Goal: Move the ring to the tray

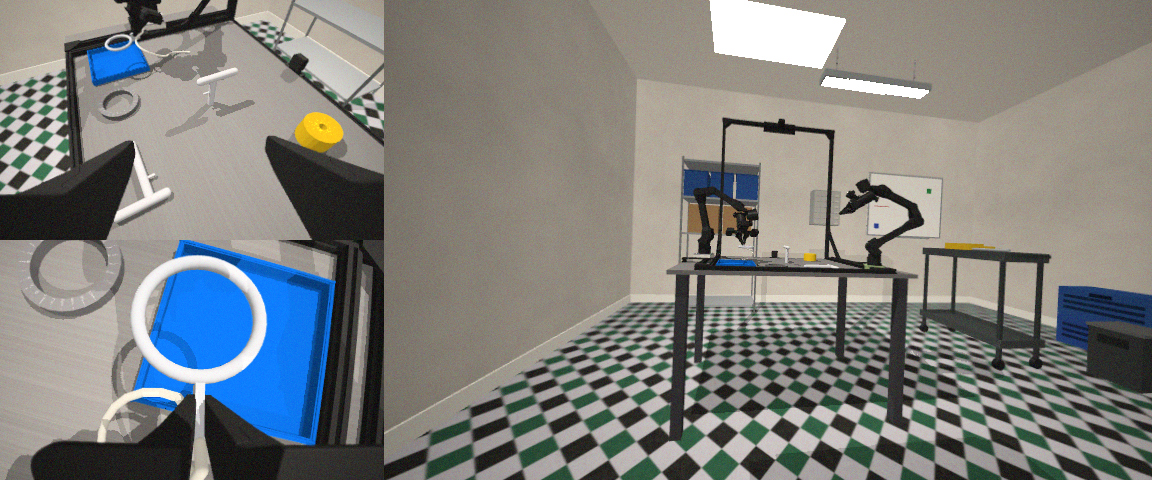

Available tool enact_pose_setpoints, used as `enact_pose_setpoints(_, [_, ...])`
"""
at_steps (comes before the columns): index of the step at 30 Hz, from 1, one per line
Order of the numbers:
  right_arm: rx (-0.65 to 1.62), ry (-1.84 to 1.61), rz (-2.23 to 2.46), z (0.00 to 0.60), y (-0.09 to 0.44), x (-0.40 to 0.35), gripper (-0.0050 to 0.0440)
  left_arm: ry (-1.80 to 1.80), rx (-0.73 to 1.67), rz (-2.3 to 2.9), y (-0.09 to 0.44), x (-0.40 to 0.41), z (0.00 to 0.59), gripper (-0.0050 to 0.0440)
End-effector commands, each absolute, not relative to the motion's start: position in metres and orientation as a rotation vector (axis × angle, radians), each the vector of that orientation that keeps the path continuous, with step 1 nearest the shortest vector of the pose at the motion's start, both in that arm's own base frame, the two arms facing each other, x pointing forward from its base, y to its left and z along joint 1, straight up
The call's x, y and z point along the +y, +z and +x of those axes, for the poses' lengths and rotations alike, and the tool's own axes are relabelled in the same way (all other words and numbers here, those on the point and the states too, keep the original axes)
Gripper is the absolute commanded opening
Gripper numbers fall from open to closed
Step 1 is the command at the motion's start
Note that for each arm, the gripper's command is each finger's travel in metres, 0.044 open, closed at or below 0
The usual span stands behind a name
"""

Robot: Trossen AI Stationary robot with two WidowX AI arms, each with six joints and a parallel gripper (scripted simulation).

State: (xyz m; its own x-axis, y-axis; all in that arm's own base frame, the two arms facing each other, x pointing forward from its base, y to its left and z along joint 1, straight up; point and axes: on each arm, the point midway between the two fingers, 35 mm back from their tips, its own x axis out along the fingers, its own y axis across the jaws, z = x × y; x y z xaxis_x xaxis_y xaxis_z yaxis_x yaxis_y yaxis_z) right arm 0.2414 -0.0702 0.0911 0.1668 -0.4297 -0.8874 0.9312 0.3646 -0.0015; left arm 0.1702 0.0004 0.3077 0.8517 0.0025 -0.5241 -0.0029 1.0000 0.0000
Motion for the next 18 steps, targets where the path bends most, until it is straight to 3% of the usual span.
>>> enact_pose_setpoints(1, [0.950, -1.062, 0.649, 0.231, 0.083, -0.083, 0.0000, 0.000, 0.554, 0.000, 0.307, 0.000, 0.170, 0.0400])
enact_pose_setpoints(18, [0.926, -1.068, 0.626, 0.196, 0.056, -0.118, 0.0000, 0.000, 0.554, 0.000, 0.307, 0.000, 0.170, 0.0400])
